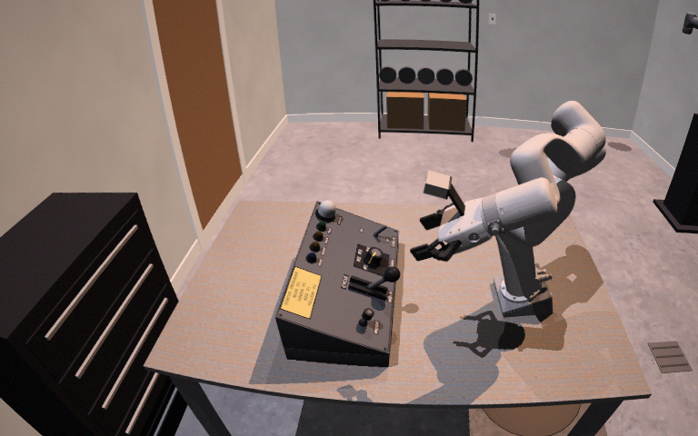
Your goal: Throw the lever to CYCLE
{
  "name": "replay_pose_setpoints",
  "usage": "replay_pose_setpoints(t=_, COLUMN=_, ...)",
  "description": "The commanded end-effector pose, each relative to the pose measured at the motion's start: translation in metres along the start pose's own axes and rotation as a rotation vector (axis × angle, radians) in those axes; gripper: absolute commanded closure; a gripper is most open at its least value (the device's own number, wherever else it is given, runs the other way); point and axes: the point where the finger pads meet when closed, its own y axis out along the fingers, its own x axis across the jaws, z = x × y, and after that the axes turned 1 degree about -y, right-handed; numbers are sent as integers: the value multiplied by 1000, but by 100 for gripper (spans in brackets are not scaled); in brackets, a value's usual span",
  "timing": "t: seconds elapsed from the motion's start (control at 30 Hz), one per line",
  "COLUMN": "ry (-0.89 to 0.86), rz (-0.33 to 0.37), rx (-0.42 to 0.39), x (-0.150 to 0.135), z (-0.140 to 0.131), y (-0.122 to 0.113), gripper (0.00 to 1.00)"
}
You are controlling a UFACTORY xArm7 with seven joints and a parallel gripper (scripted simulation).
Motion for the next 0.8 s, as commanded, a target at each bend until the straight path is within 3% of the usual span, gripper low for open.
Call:
replay_pose_setpoints(t=0.0, ry=1, rz=4, rx=1, x=-1, z=2, y=0, gripper=0)
replay_pose_setpoints(t=0.3, ry=-4, rz=12, rx=2, x=0, z=10, y=6, gripper=0)
replay_pose_setpoints(t=0.47, ry=-28, rz=48, rx=8, x=8, z=46, y=39, gripper=0)
replay_pose_setpoints(t=0.67, ry=-50, rz=75, rx=11, x=24, z=70, y=73, gripper=0)
replay_pose_setpoints(t=0.73, ry=-50, rz=75, rx=11, x=24, z=70, y=73, gripper=0)
replay_pose_setpoints(t=0.77, ry=-59, rz=83, rx=12, x=32, z=76, y=86, gripper=0)
